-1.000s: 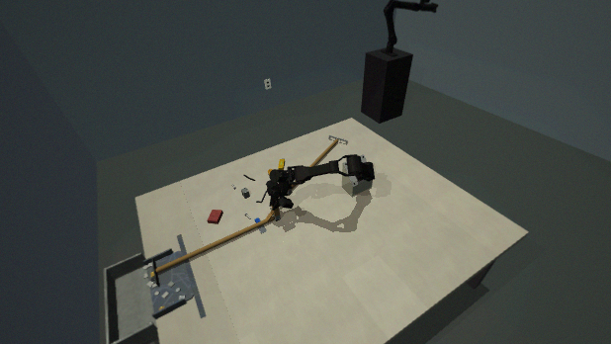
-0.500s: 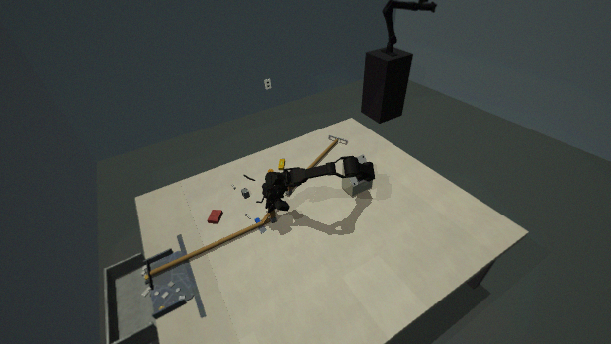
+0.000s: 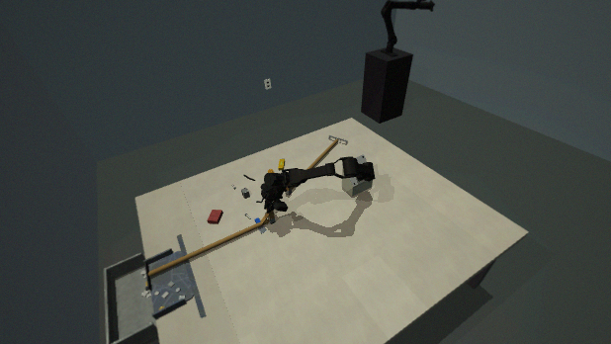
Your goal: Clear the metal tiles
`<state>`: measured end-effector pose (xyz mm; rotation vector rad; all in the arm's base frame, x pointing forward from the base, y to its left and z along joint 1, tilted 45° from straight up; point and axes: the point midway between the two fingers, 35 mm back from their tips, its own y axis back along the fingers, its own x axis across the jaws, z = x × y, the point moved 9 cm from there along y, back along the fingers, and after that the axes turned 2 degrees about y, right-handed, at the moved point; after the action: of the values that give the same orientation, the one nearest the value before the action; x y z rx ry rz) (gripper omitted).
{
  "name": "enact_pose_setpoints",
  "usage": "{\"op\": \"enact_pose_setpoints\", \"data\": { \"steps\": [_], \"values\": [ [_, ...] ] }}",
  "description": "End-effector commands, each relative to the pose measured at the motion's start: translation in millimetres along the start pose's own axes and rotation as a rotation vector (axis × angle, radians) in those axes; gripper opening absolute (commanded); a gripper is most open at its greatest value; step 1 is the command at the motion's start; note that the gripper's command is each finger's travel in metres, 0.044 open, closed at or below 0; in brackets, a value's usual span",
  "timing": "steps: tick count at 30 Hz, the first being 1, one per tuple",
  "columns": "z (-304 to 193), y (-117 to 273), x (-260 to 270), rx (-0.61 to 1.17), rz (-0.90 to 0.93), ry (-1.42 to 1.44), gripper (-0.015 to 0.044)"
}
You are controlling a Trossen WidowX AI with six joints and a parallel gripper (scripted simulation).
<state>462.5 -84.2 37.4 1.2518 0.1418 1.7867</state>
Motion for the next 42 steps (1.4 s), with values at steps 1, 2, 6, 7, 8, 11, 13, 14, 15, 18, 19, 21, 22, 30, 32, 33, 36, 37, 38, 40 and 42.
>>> {"op": "enact_pose_setpoints", "data": {
  "steps": [1, 2, 6, 7, 8, 11, 13, 14, 15, 18, 19, 21, 22, 30, 32, 33, 36, 37, 38, 40, 42],
  "values": [
    [0.1, 0.6, -0.1, -0.001, 0.001, 0.001, 0.0],
    [0.1, 0.6, -0.1, -0.001, 0.001, 0.001, 0.0],
    [0.3, 0.5, 0.0, -0.002, 0.001, 0.001, 0.0],
    [0.5, 0.3, 0.0, -0.002, 0.001, 0.001, 0.0],
    [0.7, 0.2, 0.1, -0.003, 0.001, 0.002, 0.0],
    [1.3, 0.0, 0.4, -0.005, 0.0, 0.002, 0.0],
    [0.5, 0.9, 0.1, -0.005, 0.0, 0.002, 0.0],
    [-0.1, 1.6, -0.1, -0.005, 0.0, 0.002, 0.0],
    [-0.9, 2.5, -0.3, -0.005, 0.0, 0.002, 0.0],
    [-3.7, 5.8, -1.1, -0.005, -0.001, 0.002, 0.0],
    [-4.7, 6.9, -1.4, -0.005, -0.001, 0.002, 0.0],
    [-6.7, 9.1, -1.9, -0.005, -0.002, 0.002, 0.0],
    [-7.7, 10.2, -2.1, -0.005, -0.002, 0.002, 0.0],
    [-15.9, 19.0, -4.1, -0.004, -0.004, 0.002, 0.0],
    [-18.0, 21.2, -4.5, -0.004, -0.004, 0.003, 0.0],
    [-19.0, 22.3, -4.7, -0.004, -0.004, 0.003, 0.0],
    [-22.2, 25.6, -5.4, -0.003, -0.005, 0.003, 0.0],
    [-23.3, 26.6, -5.7, -0.003, -0.005, 0.003, 0.0],
    [-24.4, 27.7, -5.9, -0.003, -0.005, 0.003, 0.0],
    [-26.6, 29.9, -6.3, -0.003, -0.006, 0.003, 0.0],
    [-28.9, 32.0, -6.8, -0.003, -0.006, 0.003, 0.0]
  ]
}}
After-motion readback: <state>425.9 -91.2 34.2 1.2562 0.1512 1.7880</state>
